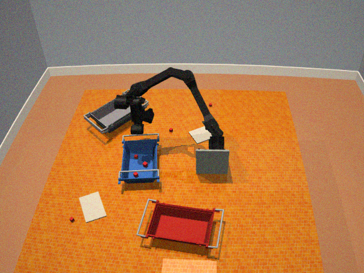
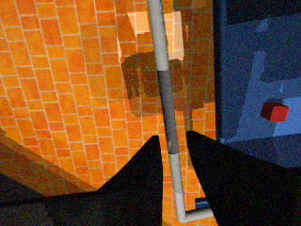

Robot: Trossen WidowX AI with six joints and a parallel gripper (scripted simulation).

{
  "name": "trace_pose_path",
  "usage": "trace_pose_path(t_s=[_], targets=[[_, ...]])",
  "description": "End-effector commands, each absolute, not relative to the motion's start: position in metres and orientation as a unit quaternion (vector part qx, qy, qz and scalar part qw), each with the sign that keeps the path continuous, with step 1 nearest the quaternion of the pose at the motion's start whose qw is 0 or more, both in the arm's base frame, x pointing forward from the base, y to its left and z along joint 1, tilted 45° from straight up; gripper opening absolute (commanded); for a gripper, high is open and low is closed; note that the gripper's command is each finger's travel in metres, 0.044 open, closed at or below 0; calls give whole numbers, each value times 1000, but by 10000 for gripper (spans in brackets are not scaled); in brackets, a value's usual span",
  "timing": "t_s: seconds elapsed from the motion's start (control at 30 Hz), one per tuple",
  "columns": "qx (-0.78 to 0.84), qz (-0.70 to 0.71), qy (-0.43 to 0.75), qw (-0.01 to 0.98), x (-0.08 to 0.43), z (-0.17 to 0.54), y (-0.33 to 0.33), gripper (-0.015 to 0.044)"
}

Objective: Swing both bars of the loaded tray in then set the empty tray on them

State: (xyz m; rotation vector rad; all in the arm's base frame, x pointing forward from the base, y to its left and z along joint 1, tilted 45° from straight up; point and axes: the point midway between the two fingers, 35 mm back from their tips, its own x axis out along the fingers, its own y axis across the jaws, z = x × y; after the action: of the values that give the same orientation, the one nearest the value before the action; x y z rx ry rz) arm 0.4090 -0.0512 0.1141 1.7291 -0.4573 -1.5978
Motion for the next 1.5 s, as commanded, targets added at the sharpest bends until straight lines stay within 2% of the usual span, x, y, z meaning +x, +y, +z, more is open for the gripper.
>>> trace_pose_path(t_s=[0.0, 0.33, 0.87, 1.47], targets=[[668, -624, -178, 364, 411, 98, -68, 82], [667, -624, -179, 365, 413, 85, -81, 82], [667, -625, -178, 364, 401, 87, -37, 82], [668, -625, -177, 364, 394, 42, -19, 82]])
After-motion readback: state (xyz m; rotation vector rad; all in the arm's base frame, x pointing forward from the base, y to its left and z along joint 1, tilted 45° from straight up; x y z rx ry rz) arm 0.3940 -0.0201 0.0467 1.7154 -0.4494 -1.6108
